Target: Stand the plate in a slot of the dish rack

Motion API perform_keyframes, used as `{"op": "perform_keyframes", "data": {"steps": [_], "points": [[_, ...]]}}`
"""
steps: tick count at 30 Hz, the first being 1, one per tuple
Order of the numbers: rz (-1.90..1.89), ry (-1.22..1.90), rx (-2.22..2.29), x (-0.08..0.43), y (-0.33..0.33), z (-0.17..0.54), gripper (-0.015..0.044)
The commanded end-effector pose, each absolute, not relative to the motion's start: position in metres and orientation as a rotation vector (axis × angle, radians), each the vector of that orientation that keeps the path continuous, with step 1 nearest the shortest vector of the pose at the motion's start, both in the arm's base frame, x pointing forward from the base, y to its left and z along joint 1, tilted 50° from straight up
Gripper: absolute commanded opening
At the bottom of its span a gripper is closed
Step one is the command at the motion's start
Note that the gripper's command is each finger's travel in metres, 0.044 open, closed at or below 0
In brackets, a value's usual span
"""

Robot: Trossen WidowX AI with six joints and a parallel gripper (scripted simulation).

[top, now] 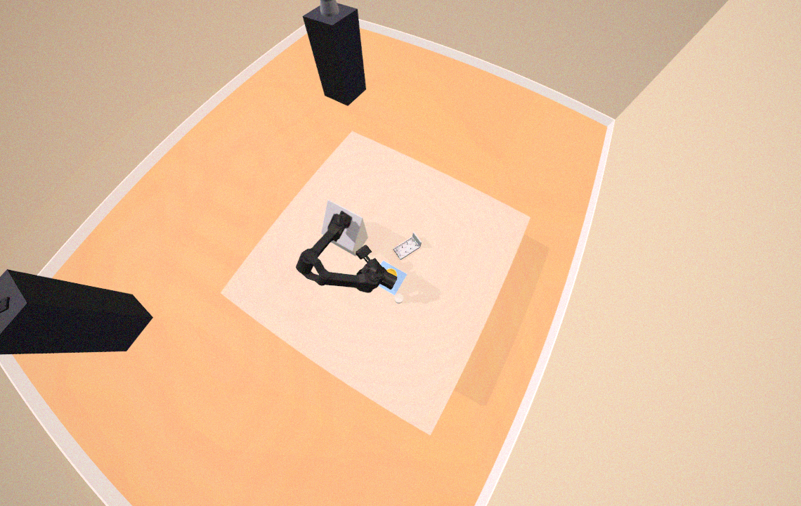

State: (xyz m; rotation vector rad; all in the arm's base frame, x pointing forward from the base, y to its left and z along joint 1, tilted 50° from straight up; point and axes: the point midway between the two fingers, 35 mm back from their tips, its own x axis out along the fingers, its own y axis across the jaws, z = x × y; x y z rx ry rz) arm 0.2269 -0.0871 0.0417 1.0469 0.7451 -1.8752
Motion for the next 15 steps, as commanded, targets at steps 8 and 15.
{"op": "perform_keyframes", "data": {"steps": [8, 15], "points": [[-1.719, 0.868, 0.887, 0.237, -0.091, 0.035, 0.04], [-1.557, 0.98, 0.702, 0.248, -0.095, 0.029, 0.04]]}}
